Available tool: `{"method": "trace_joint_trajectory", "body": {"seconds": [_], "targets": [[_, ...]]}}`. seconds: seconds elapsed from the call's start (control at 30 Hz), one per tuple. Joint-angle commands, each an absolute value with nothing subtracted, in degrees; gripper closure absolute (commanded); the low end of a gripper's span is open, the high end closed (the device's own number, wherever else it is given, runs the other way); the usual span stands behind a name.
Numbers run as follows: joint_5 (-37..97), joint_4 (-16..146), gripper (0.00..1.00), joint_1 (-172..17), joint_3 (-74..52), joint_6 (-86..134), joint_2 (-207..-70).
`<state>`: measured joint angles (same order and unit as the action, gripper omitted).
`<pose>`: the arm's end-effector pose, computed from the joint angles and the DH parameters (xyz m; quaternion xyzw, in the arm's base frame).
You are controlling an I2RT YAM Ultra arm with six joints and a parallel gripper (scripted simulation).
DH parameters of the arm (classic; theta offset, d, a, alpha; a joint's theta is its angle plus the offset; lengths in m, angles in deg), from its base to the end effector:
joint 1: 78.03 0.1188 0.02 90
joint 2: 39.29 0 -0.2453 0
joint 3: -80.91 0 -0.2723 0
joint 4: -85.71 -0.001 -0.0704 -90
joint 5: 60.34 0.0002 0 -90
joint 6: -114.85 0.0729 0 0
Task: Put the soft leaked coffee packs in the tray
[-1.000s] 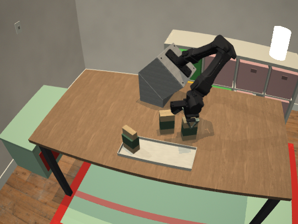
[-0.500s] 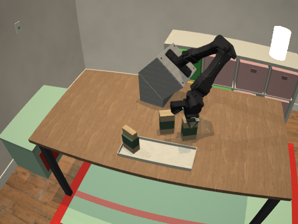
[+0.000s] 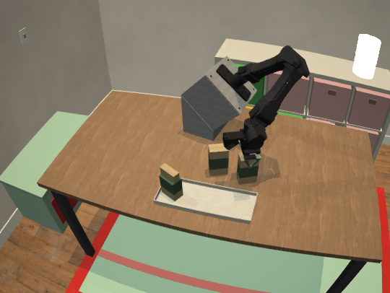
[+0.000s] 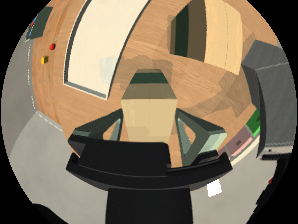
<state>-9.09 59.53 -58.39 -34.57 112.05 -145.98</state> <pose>0.3036 0.1579 0.0526 -0.4634 -0.8048 -0.3365 0.1561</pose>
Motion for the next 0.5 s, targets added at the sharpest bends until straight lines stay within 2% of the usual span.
{"method": "trace_joint_trajectory", "body": {"seconds": [0.0,0.2,0.47], "targets": [[-8.44,59.37,0.23,-59.33,-34.3,112.06,-144.94],[-9.53,56.15,0.23,-60.63,-33.2,110.25,-142.77],[-11.71,41.68,0.23,-67.68,-31.15,102.49,-134.7]]}}
